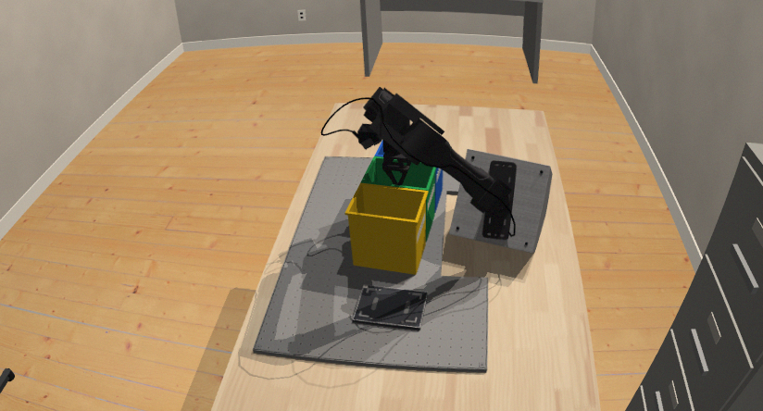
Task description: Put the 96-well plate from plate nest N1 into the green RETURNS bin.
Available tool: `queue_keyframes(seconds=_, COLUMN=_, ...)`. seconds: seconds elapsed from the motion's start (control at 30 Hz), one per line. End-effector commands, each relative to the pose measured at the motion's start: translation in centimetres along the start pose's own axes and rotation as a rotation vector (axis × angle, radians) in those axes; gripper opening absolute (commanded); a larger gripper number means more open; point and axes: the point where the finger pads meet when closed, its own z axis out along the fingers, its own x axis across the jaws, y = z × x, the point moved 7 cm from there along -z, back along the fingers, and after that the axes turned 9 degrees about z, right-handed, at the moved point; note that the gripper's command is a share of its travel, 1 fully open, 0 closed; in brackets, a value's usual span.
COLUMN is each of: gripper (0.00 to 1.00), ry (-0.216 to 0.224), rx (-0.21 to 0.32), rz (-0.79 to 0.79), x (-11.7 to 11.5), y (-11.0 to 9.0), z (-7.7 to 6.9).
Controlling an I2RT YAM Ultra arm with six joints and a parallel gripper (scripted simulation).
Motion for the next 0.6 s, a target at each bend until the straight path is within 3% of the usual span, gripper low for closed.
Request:
queue_keyframes(seconds=0.0, gripper=0.82, ry=-0.014, rx=-0.042, rz=-0.017, x=0.1, y=0.7, z=-1.6)
queue_keyframes(seconds=0.57, gripper=0.82, ry=-0.008, rx=-0.029, rz=-0.007, x=-0.3, y=0.5, z=-3.8)
